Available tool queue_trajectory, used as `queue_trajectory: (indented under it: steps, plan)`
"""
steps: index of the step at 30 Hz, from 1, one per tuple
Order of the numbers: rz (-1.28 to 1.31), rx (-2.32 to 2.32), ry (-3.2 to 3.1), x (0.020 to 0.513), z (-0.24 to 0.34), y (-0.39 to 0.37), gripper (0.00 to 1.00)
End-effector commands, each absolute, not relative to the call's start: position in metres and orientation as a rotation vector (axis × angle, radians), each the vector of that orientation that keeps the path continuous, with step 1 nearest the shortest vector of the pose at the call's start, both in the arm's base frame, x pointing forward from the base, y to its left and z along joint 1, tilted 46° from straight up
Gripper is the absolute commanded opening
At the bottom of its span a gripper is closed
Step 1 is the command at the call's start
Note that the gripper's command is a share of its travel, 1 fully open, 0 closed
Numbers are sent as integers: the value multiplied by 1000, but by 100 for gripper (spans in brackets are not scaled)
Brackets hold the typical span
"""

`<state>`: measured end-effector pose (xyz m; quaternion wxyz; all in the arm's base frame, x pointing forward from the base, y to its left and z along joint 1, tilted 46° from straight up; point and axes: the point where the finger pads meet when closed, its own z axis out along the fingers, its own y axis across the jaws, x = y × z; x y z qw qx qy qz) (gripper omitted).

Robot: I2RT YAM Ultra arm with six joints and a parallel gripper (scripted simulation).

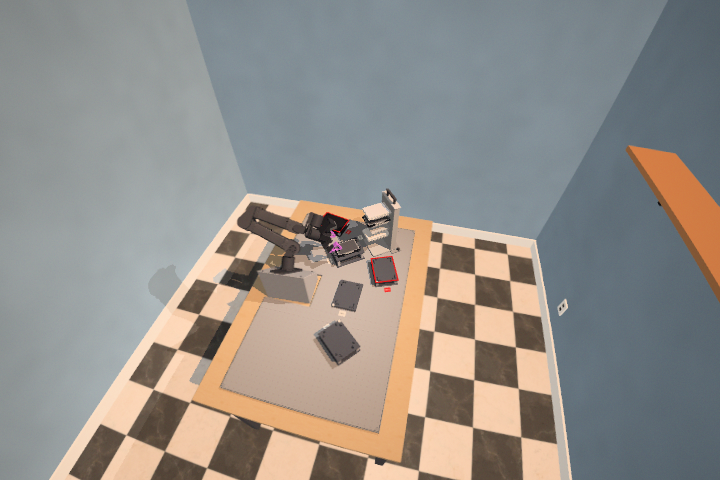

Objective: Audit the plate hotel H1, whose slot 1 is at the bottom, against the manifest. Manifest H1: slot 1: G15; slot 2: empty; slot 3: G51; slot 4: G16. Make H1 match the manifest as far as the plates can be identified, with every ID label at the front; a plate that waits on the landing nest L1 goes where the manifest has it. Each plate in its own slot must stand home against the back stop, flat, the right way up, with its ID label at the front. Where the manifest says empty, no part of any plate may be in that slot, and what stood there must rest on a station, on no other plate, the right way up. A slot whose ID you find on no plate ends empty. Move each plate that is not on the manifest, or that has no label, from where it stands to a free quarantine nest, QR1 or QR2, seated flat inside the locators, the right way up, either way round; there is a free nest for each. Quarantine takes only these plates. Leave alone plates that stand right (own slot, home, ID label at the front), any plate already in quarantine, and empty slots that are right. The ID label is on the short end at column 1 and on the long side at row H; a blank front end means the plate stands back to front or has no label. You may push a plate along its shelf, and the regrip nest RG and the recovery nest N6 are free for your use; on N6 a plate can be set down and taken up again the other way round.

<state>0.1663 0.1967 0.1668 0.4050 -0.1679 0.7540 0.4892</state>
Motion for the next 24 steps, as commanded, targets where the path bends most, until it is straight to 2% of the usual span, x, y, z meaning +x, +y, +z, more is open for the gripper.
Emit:
queue_trajectory:
  steps: [1, 9, 24]
  plan:
    - [1234, -455, 1885, 162, 181, 189, 100]
    - [1233, -456, 1886, 162, 185, 185, 100]
    - [1236, -715, 2205, 193, 189, 218, 100]
